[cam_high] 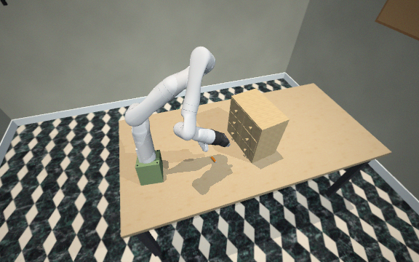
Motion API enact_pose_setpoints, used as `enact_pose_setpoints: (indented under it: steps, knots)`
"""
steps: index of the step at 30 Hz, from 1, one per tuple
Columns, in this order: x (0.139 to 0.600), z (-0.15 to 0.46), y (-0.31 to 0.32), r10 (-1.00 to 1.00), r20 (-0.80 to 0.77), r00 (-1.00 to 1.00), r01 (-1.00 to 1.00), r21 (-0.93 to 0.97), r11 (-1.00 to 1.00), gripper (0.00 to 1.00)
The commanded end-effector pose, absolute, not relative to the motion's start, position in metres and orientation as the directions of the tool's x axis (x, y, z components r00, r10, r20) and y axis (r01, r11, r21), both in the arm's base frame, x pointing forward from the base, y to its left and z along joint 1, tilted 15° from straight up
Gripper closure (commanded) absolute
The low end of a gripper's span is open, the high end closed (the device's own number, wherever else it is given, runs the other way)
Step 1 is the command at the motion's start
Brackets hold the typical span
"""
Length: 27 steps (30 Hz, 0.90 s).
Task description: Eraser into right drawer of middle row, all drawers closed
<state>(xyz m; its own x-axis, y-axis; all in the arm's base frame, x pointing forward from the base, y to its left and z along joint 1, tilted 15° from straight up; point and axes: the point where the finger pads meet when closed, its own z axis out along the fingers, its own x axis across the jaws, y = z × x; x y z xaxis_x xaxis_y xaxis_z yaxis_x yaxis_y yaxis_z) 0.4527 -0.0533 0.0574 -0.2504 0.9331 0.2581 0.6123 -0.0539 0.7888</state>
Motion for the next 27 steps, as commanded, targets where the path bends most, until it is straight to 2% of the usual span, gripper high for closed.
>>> enact_pose_setpoints:
  steps: [1, 27]
  knots:
    - [0.457, 0.067, -0.052, 0.932, 0.248, -0.264, 0.610, 0.792, -0.038, 1.00]
    - [0.445, 0.084, -0.060, 0.932, 0.247, -0.264, 0.739, 0.673, 0.030, 1.00]
